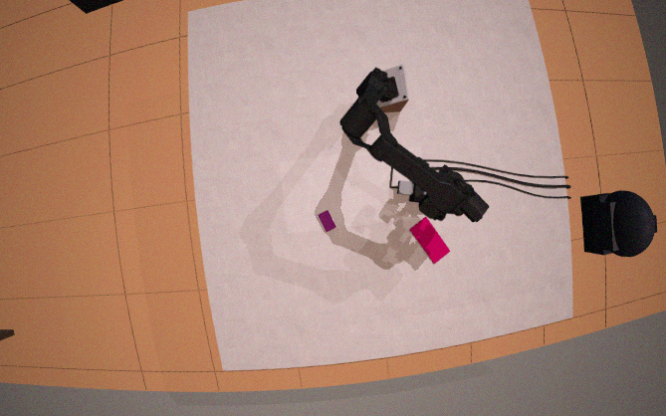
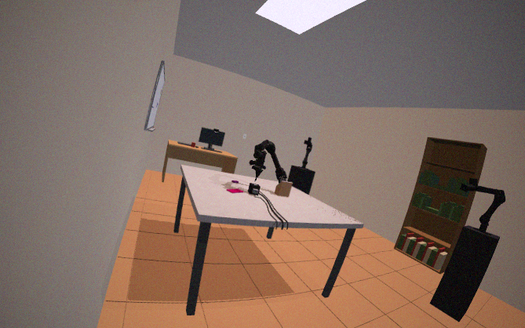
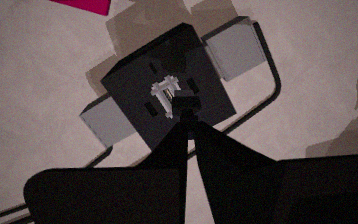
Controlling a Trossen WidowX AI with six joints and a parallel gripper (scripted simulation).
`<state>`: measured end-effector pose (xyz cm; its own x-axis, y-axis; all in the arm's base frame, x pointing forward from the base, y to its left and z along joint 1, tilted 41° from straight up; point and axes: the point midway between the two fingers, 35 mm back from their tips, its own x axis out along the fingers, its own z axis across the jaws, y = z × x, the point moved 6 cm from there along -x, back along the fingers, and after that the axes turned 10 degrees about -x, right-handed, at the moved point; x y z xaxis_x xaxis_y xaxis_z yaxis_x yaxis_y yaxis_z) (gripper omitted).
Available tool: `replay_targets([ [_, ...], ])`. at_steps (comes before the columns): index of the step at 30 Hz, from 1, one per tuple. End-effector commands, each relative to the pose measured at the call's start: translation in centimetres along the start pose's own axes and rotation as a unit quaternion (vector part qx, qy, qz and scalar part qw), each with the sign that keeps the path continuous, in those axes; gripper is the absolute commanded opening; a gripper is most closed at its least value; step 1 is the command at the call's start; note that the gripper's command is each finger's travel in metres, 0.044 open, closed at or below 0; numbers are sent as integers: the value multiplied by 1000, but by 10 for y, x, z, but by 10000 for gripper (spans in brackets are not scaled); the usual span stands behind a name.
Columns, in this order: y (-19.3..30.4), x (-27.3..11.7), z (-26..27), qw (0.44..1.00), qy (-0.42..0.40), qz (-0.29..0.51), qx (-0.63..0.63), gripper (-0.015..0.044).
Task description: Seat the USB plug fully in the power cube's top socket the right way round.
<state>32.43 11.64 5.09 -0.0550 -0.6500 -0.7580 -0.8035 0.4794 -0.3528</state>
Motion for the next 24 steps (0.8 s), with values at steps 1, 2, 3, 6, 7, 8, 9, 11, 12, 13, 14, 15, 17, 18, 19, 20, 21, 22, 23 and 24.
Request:
replay_targets([
  [1, 0, 0, 0, 998, 0, 0, 63, 0],
  [2, 0, 0, 0, 997, 0, 0, 76, 0],
  [3, 0, 0, 0, 996, 0, 0, 89, 0],
  [6, 0, 0, 0, 992, 0, 0, 128, 0],
  [7, 0, 0, 0, 990, 0, 0, 141, 0],
  [8, 0, 0, 0, 988, 0, 0, 154, 0],
  [9, 0, 0, 0, 986, 0, 0, 167, 0],
  [11, 0, 0, 0, 981, 0, 0, 192, 0],
  [12, 0, 0, 0, 979, 0, 0, 205, 0],
  [13, 0, 0, 0, 976, 0, 0, 218, 0],
  [14, 0, 0, 0, 973, 0, 0, 231, 0],
  [15, 0, 0, 0, 970, 0, 0, 243, 0],
  [17, 0, 0, 0, 963, 0, 0, 269, 0],
  [18, 0, 0, 0, 960, 0, 0, 281, 0],
  [19, 0, 0, 0, 956, 0, 0, 294, 0],
  [20, 0, 0, 0, 952, 0, 0, 306, 0],
  [21, 0, 0, 0, 948, 0, 0, 319, 0],
  [22, 0, 0, 0, 944, 0, 0, 331, 0],
  [23, 0, 0, 0, 939, 0, 0, 343, 0],
  [24, 0, 0, 0, 935, 0, 0, 356, 0],
])
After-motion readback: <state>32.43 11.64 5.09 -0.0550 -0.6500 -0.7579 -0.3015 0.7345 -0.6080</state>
